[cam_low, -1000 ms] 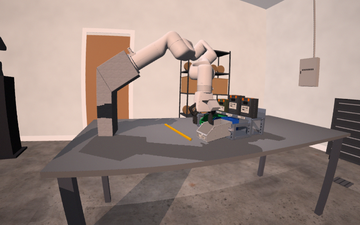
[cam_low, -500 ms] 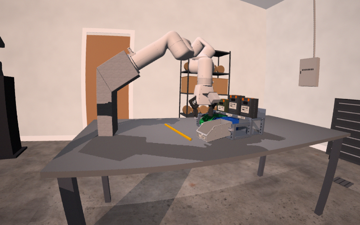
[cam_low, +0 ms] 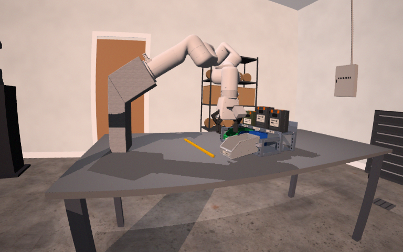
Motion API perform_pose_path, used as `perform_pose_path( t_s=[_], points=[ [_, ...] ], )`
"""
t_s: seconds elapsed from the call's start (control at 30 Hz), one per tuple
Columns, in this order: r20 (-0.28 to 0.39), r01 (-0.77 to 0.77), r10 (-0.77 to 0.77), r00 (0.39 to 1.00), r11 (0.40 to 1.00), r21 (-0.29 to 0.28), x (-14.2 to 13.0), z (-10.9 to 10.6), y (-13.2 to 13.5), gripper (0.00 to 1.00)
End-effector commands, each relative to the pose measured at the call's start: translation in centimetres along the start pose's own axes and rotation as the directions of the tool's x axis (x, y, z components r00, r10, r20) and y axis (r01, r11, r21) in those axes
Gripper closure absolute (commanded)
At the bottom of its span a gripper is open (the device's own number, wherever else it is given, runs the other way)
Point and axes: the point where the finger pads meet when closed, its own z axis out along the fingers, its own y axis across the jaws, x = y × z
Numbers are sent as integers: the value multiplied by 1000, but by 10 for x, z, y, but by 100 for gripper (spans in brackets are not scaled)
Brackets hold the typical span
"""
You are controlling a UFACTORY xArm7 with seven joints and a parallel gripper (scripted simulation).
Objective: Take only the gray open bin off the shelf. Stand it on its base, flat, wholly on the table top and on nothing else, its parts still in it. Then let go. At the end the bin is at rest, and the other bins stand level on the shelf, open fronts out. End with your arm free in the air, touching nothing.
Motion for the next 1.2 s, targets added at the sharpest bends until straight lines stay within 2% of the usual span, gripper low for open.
perform_pose_path(
  t_s=[0.0, 1.17],
  points=[
    [-2, -1, 1, 1000, 1000, 0, 1, -1, 0, 0],
    [-2, -1, 1, 1000, 1000, 0, 1, 7, 0, 0]
  ],
)
